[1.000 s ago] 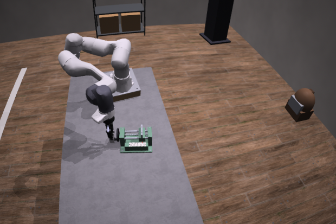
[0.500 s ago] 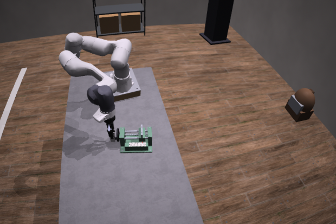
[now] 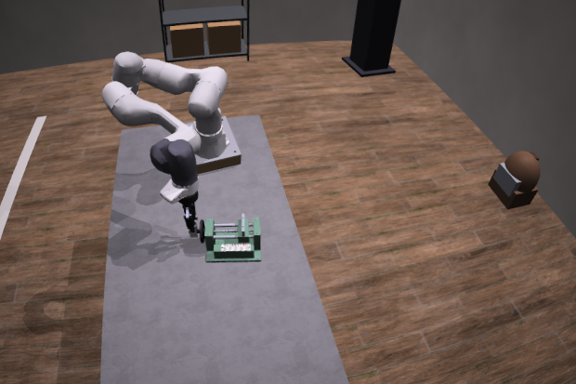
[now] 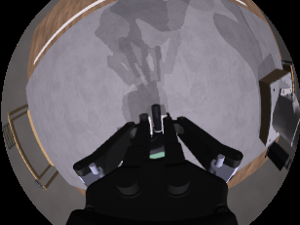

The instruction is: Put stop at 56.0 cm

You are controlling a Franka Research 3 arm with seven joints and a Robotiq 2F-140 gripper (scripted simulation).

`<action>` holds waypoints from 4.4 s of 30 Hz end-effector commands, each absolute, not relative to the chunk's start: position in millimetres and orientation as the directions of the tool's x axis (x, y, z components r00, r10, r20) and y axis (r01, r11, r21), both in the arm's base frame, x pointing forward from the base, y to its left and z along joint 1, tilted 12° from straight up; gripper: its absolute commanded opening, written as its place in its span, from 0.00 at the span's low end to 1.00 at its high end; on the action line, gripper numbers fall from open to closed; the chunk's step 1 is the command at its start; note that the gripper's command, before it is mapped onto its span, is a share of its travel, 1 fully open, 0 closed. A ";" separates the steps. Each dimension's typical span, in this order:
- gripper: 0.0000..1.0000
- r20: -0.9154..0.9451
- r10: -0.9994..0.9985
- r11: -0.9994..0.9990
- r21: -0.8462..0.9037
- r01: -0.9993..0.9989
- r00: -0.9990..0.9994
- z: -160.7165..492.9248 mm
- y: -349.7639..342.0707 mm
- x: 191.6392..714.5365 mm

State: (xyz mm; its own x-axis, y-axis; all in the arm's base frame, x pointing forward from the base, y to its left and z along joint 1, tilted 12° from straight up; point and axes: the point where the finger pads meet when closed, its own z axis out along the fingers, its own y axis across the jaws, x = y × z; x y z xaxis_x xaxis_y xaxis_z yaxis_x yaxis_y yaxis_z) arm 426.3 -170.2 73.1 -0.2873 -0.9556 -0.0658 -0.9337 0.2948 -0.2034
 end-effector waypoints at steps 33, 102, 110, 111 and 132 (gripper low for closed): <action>0.04 -0.068 -0.955 0.298 -0.200 -0.933 -0.290 124.0 -172.5 424.1; 0.04 -0.068 -0.955 0.298 -0.200 -0.933 -0.290 122.9 -182.2 456.2; 0.04 -0.068 -0.955 0.298 -0.200 -0.933 -0.290 122.9 -182.2 456.2; 0.04 -0.068 -0.955 0.298 -0.200 -0.933 -0.290 122.9 -182.2 456.2; 0.33 -0.068 -0.955 0.298 -0.200 -0.933 -0.290 122.9 -182.2 456.2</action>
State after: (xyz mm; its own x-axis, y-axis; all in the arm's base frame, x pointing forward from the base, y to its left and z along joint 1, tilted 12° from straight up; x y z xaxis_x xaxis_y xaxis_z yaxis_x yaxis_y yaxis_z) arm 455.0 -182.1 122.9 -0.2902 -0.9546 -0.0673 -0.9340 0.2979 -0.1970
